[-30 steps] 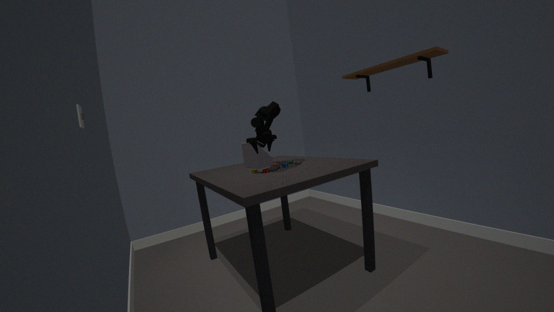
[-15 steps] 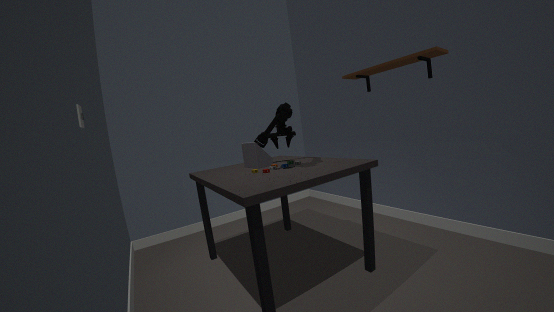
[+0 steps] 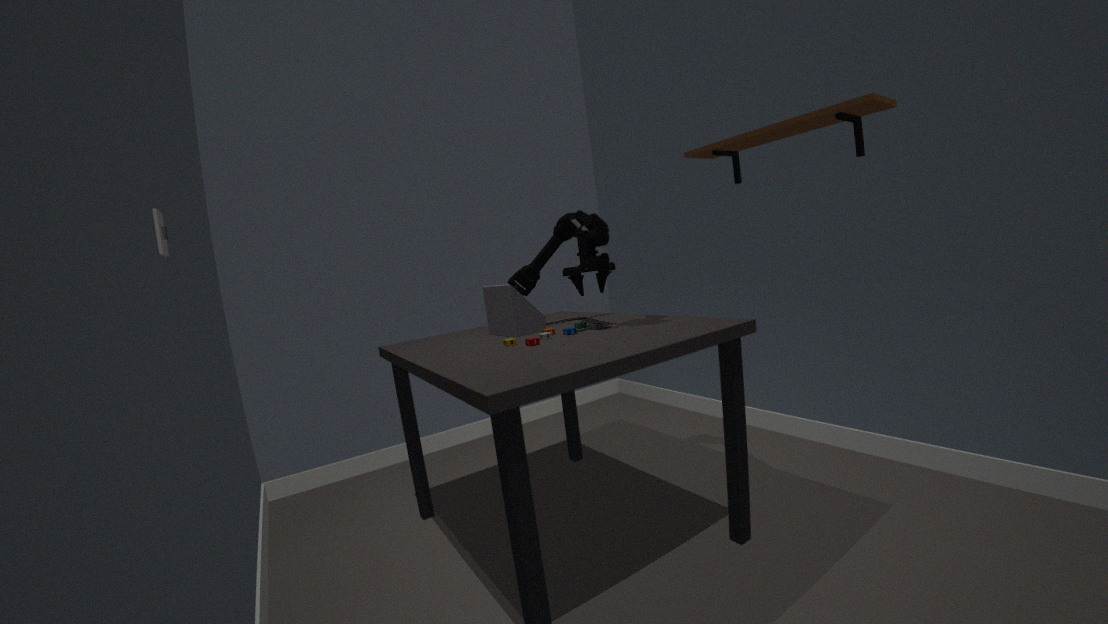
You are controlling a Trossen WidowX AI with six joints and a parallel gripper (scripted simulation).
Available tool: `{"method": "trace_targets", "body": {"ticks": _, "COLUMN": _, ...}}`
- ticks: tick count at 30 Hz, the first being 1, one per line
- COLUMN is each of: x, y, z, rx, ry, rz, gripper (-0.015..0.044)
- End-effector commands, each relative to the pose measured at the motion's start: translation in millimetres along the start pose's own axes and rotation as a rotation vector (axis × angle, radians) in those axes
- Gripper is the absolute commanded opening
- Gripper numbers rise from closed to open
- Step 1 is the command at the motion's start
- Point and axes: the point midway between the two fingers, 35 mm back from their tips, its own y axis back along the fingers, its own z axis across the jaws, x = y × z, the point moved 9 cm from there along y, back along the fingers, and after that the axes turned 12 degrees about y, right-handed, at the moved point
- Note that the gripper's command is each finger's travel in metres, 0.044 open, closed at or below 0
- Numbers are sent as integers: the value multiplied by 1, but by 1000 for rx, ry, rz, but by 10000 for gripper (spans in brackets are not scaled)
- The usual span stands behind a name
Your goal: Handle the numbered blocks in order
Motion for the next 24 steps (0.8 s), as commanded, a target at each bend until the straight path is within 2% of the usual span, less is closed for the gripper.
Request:
{"method": "trace_targets", "body": {"ticks": 1, "x": 0, "y": -37, "z": 4, "rx": -8, "ry": -3, "rz": 8, "gripper": 400}}
{"method": "trace_targets", "body": {"ticks": 4, "x": 2, "y": -74, "z": 5, "rx": -14, "ry": -3, "rz": 7, "gripper": 400}}
{"method": "trace_targets", "body": {"ticks": 24, "x": 2, "y": -100, "z": 6, "rx": -15, "ry": -3, "rz": 7, "gripper": 400}}
